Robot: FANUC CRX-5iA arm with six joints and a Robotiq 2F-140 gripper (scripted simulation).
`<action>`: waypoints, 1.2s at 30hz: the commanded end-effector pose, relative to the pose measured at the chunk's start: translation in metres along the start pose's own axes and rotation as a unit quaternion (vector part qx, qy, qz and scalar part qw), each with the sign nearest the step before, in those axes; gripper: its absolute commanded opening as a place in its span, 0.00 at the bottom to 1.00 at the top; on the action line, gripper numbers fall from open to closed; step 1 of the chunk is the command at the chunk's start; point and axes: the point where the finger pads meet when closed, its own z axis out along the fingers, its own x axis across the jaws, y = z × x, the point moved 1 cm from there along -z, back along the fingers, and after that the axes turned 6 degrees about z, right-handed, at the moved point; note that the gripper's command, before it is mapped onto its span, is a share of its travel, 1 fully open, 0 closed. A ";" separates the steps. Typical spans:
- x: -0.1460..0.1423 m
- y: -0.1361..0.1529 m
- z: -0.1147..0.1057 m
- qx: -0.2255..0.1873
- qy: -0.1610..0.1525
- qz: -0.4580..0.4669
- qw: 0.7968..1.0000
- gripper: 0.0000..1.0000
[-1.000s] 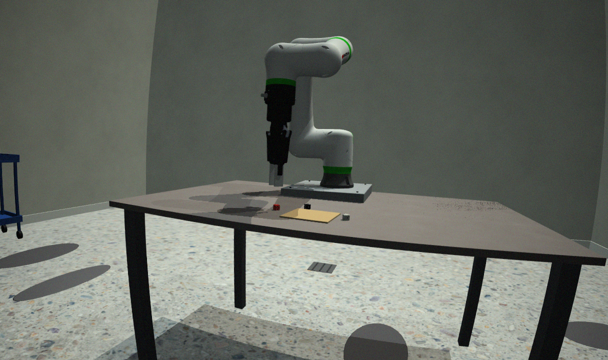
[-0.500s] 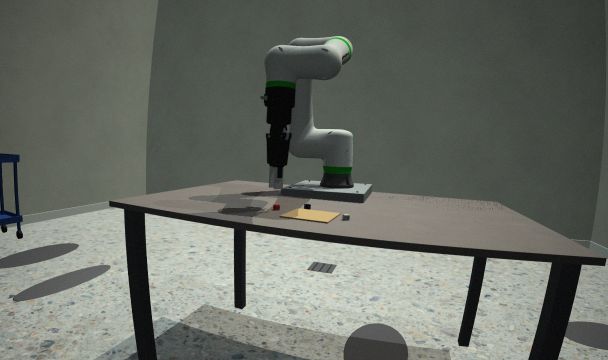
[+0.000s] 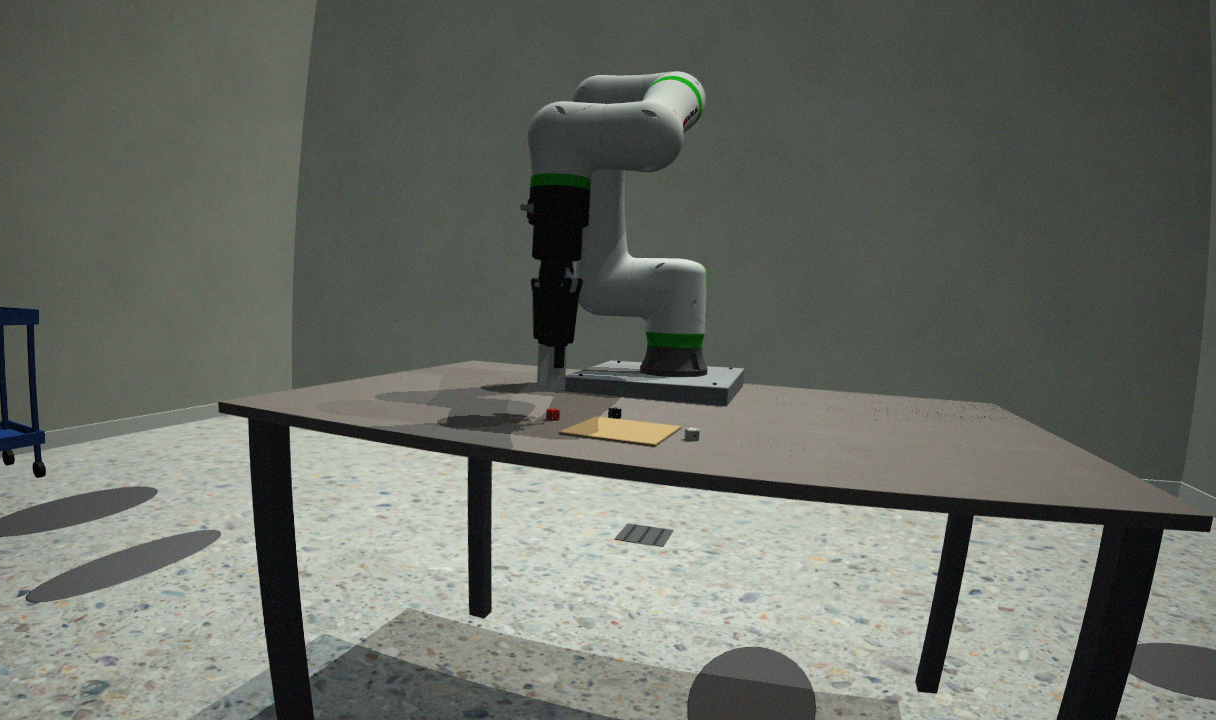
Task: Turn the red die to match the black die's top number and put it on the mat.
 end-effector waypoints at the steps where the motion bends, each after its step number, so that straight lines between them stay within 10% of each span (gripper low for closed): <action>1: 0.000 0.000 0.006 0.000 0.000 0.000 1.000 0.19; 36: 0.000 0.001 0.026 0.000 0.000 0.000 1.000 0.19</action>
